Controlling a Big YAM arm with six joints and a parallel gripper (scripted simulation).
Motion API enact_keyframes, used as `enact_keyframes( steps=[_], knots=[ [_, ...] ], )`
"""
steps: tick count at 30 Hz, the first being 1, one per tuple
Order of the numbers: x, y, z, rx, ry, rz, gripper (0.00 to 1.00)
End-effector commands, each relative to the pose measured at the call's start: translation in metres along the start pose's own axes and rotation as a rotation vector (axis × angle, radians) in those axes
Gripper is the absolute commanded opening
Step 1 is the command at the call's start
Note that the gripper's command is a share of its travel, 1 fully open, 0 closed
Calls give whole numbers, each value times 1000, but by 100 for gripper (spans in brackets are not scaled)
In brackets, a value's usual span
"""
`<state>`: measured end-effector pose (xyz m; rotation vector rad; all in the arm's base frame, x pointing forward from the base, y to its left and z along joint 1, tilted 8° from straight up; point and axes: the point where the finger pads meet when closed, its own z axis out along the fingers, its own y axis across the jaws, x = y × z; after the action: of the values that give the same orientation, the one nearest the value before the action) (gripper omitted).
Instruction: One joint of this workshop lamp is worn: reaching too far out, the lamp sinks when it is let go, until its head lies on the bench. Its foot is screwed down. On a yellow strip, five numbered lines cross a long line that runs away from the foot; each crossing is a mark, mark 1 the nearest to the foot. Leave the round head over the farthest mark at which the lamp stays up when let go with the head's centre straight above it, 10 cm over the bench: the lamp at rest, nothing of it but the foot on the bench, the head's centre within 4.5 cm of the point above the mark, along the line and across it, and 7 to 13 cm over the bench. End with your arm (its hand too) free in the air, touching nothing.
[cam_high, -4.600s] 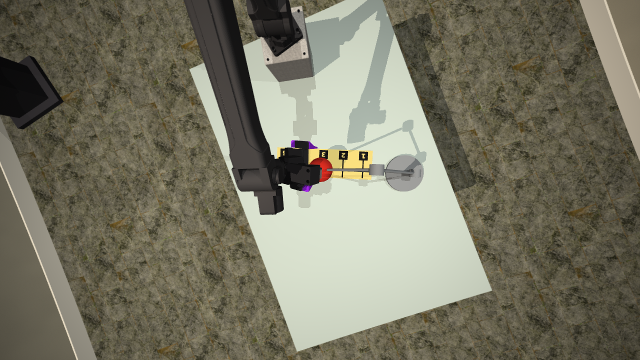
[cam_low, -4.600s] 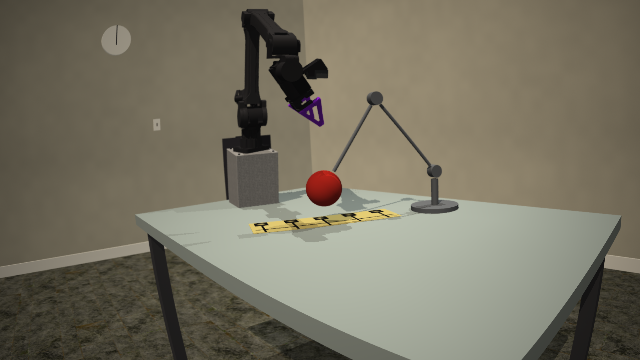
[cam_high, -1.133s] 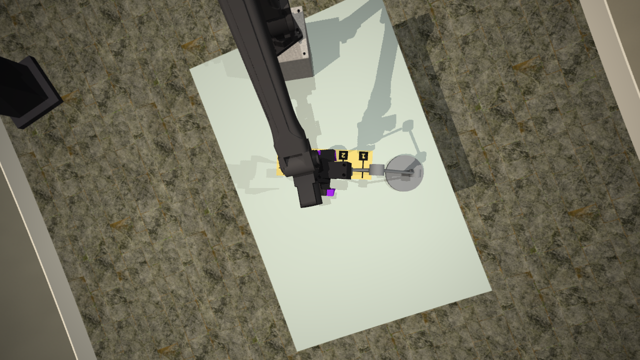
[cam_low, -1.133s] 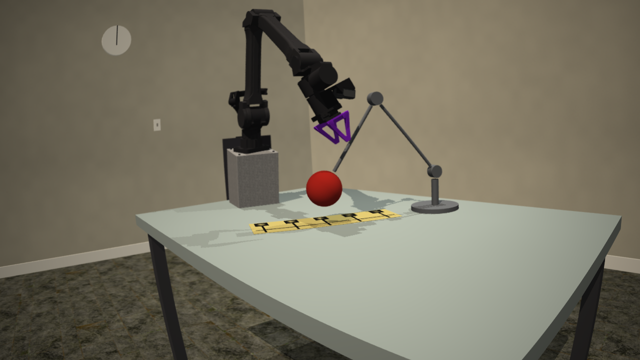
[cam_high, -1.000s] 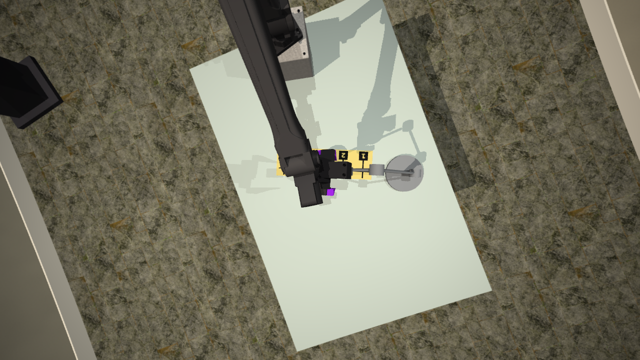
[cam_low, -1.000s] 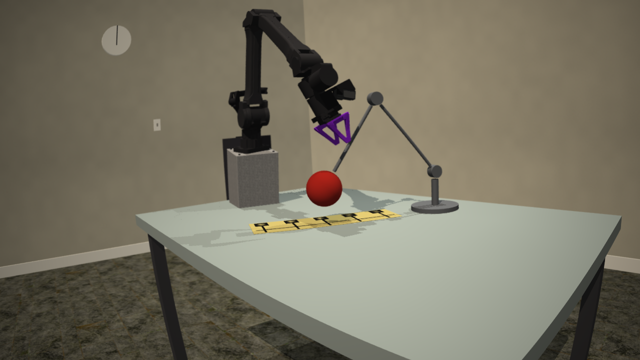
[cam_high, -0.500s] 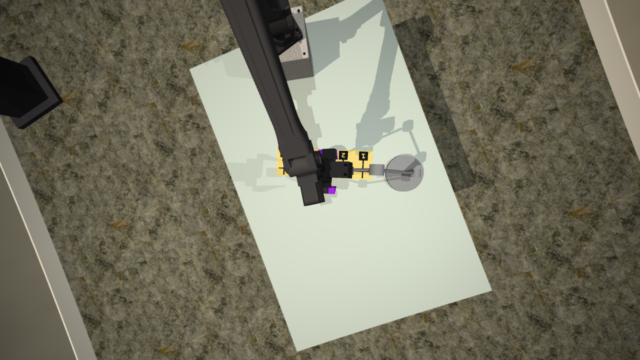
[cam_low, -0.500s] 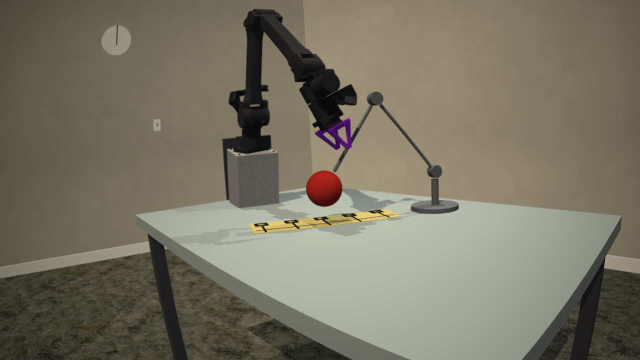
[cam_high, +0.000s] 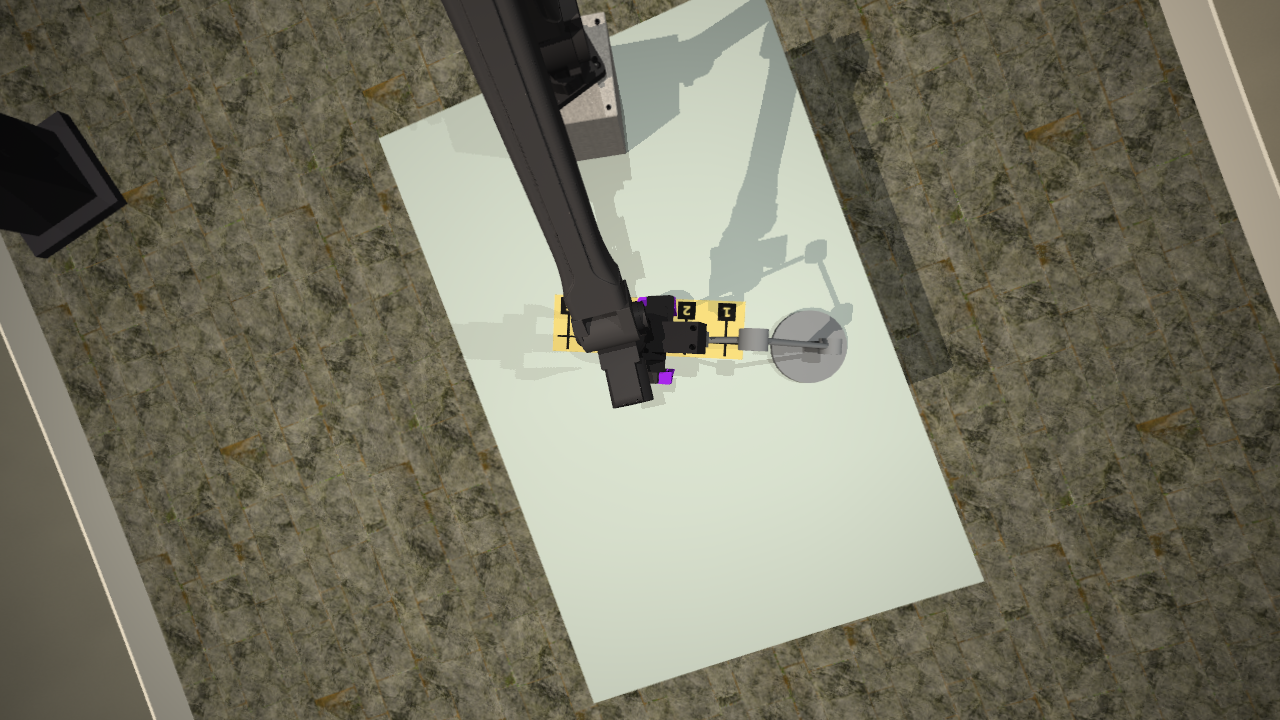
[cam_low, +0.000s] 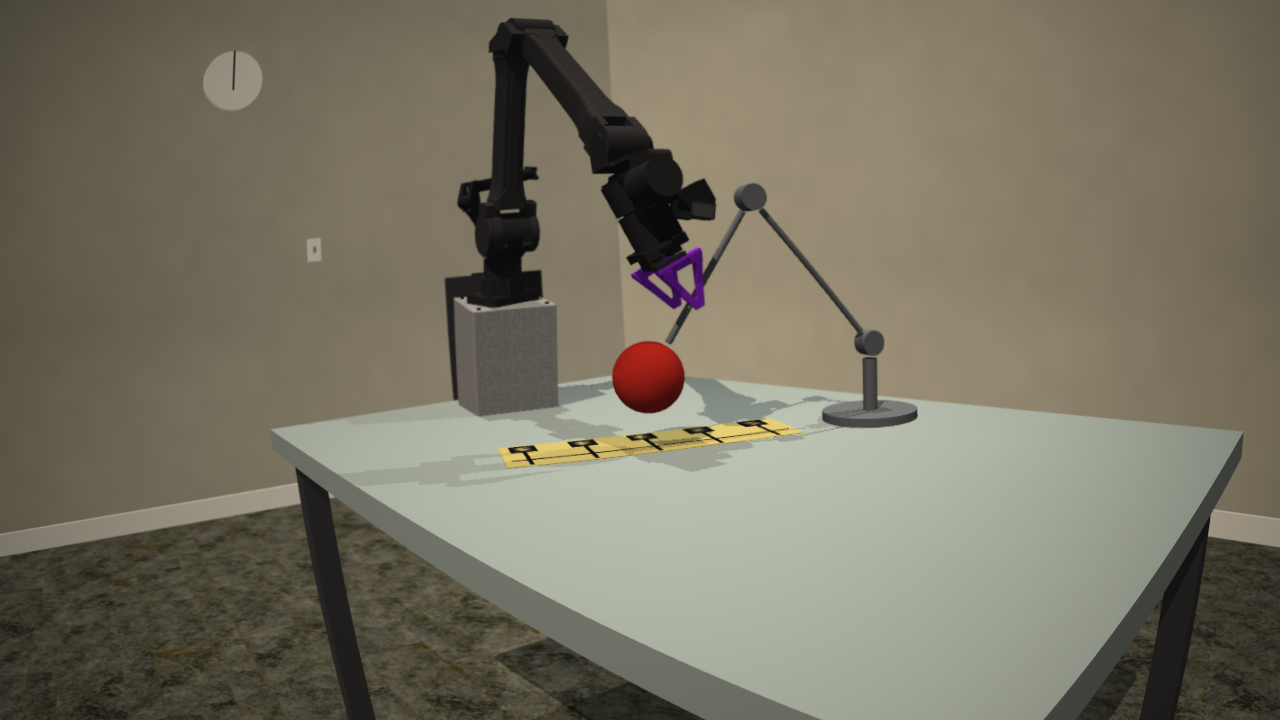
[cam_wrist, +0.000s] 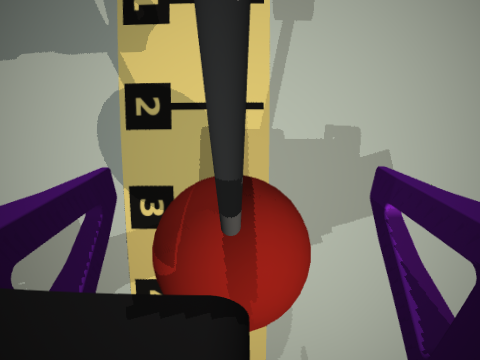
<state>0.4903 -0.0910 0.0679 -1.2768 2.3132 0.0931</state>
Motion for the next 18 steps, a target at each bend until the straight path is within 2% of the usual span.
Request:
enact_keyframes(
  steps=[1,8,18],
  knots=[
    [3,9,18,-27,2,8,100],
    [3,11,21,-27,2,8,100],
    [3,9,17,-27,2,8,100]
  ],
)
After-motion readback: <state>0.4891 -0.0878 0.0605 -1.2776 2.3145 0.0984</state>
